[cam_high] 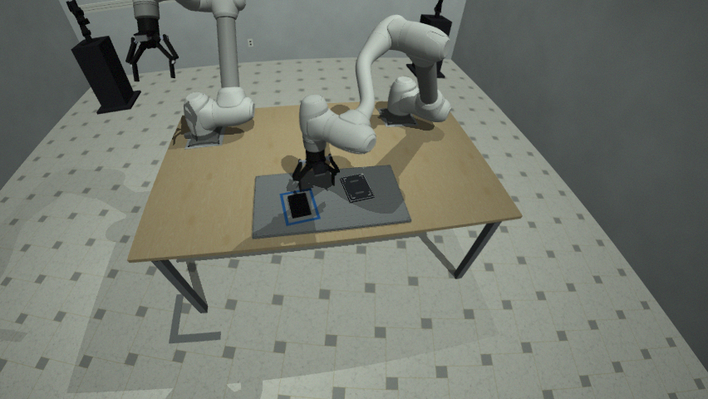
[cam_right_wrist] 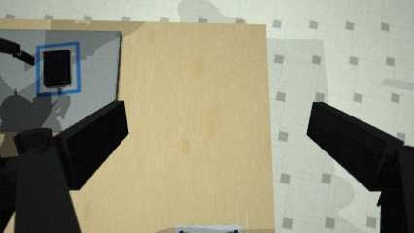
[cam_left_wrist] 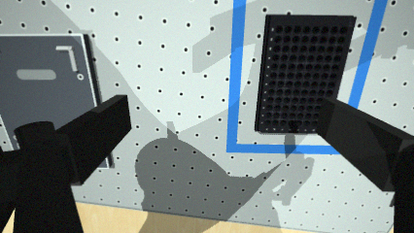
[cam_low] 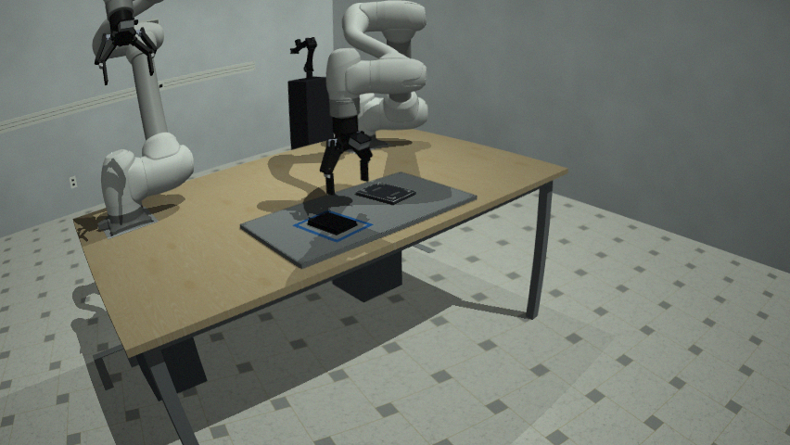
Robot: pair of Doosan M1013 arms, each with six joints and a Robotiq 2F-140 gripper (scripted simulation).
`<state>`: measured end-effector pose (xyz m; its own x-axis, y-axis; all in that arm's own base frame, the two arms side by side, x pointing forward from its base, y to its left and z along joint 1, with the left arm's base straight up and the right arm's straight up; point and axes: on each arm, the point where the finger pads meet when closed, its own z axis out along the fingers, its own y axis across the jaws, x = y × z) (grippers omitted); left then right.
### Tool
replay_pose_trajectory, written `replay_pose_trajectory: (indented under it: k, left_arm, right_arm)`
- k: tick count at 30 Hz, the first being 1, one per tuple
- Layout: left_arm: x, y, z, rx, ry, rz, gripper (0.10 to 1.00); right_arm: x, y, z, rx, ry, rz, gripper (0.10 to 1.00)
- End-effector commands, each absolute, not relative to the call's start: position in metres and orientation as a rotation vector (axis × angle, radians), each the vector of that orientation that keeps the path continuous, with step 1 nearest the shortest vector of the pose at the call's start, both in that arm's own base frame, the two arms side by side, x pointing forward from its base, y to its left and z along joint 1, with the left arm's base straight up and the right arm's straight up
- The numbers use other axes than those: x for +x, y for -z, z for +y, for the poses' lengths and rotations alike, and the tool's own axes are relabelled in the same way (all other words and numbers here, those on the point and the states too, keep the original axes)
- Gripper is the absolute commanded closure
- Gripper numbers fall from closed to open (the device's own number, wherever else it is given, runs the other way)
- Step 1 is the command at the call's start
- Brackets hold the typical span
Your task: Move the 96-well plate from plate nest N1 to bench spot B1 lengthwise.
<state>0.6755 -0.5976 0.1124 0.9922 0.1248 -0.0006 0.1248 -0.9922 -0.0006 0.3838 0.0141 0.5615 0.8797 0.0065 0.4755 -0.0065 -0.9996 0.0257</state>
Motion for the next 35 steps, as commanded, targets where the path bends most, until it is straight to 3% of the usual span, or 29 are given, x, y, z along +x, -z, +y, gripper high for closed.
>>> replay_pose_trajectory:
  k: [1, 35]
  left_arm:
    - [0.672, -0.114, -0.584, -3.136, 0.002, -0.196, 0.098]
    - [0.668, -0.114, -0.568, -3.136, 0.002, -0.196, 0.098]
  right_arm:
    - [0.384, -0.562, 0.014, 3.02, -0.765, 0.0, 0.098]
    - [0.384, -0.562, 0.014, 3.02, -0.765, 0.0, 0.098]
